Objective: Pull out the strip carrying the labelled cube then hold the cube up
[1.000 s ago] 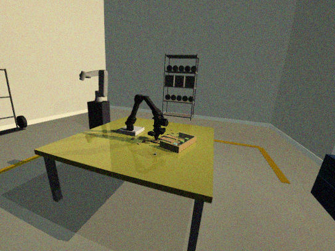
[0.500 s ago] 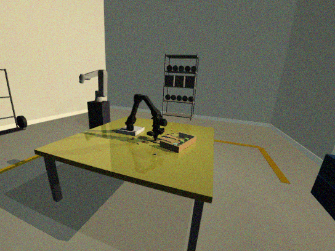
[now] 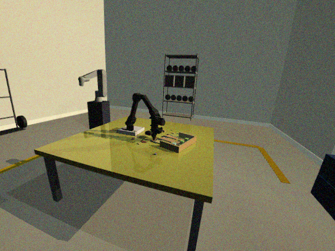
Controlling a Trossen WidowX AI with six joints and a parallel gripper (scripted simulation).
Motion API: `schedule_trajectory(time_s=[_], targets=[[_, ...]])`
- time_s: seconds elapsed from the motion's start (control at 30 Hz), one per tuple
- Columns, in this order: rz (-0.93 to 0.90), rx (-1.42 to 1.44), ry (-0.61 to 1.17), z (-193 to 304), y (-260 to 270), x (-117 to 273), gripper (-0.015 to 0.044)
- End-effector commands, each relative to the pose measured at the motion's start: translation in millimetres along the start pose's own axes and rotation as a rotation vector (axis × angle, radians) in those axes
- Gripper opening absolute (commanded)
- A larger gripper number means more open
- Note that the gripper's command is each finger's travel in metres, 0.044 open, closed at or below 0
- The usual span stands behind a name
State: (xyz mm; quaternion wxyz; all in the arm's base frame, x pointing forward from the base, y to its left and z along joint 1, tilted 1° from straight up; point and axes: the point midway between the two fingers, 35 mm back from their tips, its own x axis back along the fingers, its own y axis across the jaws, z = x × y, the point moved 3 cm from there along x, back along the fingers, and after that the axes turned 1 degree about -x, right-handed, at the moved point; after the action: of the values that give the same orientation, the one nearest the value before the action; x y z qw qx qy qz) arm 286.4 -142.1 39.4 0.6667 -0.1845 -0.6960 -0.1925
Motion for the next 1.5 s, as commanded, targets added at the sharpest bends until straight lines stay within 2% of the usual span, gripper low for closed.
schedule_trajectory(time_s=[0.0, 1.47], targets=[[0.003, -0.005, 0.016, 9, -1, -3, 0.0], [0.003, -0.005, 0.022, 77, -2, -6, 0.0]])
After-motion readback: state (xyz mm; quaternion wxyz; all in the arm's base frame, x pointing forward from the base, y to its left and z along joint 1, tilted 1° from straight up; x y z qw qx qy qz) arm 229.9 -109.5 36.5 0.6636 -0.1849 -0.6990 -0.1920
